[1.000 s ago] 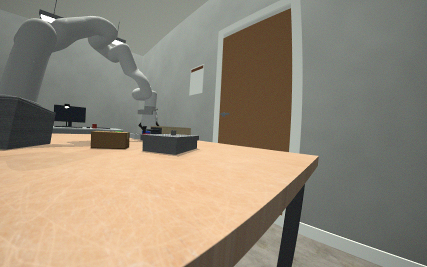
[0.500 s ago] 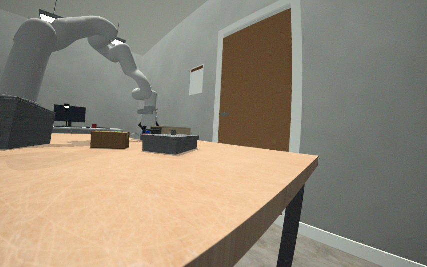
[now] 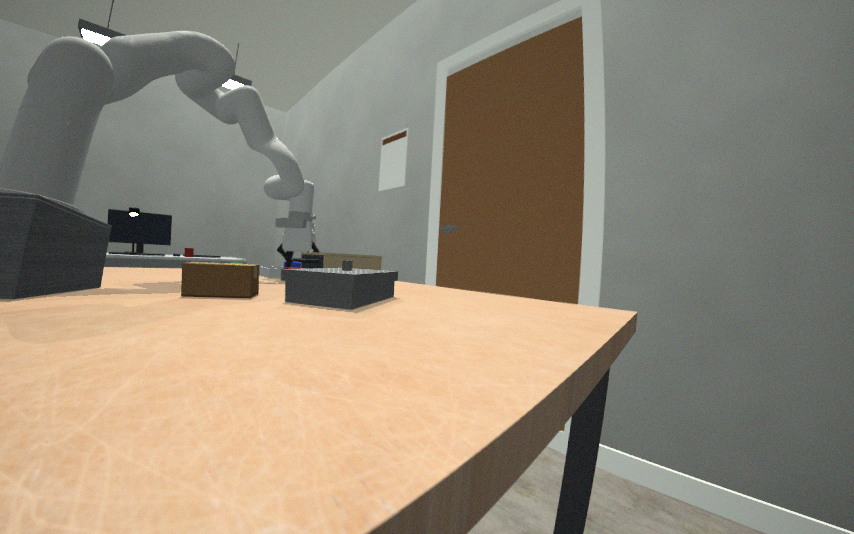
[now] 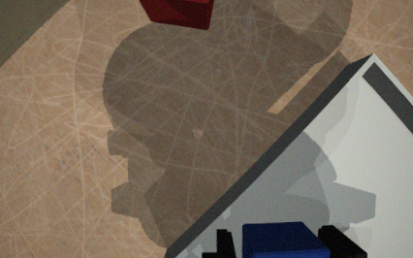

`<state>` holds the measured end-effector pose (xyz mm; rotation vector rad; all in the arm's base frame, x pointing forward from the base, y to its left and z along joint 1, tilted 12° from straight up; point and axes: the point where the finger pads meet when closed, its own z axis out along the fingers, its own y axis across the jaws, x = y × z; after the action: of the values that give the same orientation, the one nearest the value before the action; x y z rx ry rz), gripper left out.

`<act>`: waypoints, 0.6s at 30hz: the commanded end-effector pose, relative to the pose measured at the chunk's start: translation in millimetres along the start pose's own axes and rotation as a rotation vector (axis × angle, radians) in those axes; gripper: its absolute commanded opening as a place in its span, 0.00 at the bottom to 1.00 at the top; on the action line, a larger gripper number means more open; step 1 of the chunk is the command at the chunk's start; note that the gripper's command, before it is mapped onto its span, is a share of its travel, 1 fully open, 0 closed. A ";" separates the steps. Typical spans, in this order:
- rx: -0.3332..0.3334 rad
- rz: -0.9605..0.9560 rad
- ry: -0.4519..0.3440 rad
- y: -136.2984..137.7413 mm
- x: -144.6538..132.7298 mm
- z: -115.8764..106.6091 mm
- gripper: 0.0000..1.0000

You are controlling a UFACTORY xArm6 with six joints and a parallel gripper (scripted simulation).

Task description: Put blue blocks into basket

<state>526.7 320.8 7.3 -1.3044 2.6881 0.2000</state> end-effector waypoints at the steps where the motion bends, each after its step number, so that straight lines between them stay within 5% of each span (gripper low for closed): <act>1: 0.002 0.000 -0.004 -0.6 -1.7 -6.5 0.51; 18: 0.002 0.000 -0.004 -0.5 -1.5 -57.5 0.51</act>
<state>524.5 313.6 48.4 -1.3035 2.6863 0.1999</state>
